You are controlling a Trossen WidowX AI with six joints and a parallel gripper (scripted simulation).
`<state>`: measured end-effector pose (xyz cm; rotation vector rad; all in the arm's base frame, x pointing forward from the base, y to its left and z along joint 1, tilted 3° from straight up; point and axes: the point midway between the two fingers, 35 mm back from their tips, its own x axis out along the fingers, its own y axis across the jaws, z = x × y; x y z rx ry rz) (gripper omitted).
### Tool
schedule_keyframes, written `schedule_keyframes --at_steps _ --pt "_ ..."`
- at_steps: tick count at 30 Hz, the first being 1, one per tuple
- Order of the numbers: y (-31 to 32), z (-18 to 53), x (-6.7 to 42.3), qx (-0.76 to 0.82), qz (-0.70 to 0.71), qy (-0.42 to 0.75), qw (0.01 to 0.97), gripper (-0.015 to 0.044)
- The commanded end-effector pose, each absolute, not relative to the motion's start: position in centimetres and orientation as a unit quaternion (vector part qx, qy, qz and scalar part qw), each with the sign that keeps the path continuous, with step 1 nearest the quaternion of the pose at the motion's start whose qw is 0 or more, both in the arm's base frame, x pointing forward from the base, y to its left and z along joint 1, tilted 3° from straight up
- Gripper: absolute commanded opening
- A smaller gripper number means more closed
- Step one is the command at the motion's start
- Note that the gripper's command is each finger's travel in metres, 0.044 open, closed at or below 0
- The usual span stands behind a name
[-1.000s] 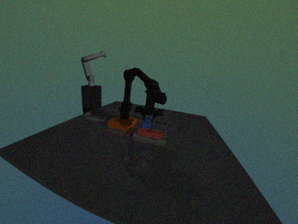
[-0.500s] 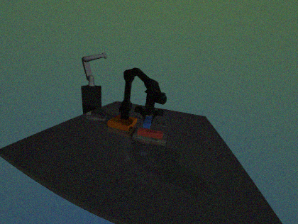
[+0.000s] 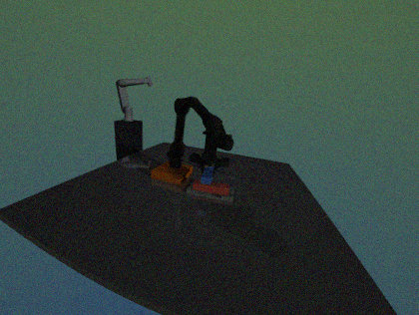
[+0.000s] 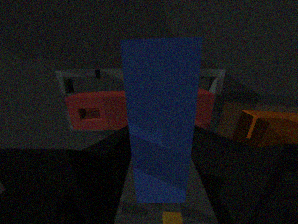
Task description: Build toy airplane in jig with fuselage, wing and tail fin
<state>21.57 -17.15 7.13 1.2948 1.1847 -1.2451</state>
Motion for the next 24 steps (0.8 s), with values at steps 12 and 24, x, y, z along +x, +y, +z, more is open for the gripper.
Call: schedule_keyframes --at_steps 12,24 --pt "-17.1 5.1 21.5 0.528 -0.512 0.487 0.472 0.0195" --pt "-17.0 5.2 21.5 0.529 -0.509 0.487 0.473 0.0169"
